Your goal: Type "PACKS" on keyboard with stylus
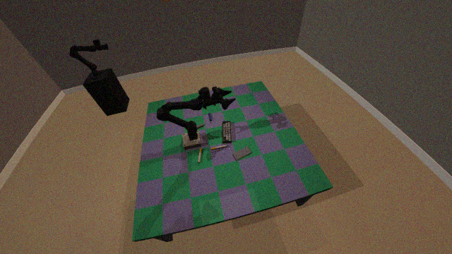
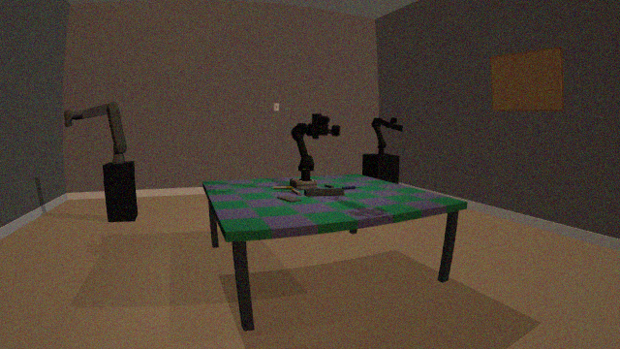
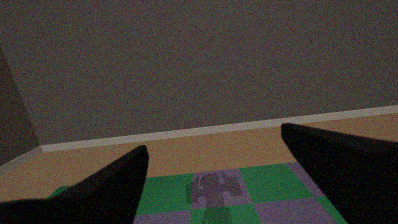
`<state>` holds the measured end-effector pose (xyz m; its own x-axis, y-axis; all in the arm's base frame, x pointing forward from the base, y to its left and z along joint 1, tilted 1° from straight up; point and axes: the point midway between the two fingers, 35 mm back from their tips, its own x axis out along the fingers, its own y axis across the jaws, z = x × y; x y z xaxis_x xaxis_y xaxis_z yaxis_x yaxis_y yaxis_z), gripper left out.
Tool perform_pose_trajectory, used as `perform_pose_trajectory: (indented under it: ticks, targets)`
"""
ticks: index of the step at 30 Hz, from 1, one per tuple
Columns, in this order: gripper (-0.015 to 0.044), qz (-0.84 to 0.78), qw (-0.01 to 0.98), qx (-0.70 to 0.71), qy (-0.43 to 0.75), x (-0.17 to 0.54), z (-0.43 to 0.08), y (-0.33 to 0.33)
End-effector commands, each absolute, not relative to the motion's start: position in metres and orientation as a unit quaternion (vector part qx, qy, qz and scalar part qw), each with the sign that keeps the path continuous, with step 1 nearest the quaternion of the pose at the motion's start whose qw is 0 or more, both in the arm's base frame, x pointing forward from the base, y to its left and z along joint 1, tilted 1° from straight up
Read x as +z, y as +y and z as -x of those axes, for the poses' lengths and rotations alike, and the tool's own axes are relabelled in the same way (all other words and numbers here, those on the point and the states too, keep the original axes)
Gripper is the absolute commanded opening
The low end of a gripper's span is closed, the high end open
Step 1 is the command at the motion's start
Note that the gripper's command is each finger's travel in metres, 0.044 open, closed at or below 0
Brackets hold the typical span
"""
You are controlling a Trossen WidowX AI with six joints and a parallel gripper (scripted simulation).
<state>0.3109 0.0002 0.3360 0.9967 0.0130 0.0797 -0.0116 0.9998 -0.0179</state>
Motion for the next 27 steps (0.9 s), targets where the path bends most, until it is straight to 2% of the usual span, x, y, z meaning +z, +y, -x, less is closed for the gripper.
perform_pose_trajectory:
  ticks: [1, 8, 17, 23, 27]
  targets:
    - [0.0414, 0.007, 0.999, 0.007, -0.034, 0.334, -0.312, 0.001]
    - [0.023, -0.056, 0.979, 0.025, 0.197, 0.24, -0.353, 0.023]
    - [0.0, -0.095, 0.863, 0.002, 0.496, 0.114, -0.342, 0.057]
    - [0.0, -0.094, 0.731, -0.067, 0.672, 0.049, -0.305, 0.066]
    - [0.0, -0.092, 0.715, -0.076, 0.689, 0.044, -0.301, 0.067]
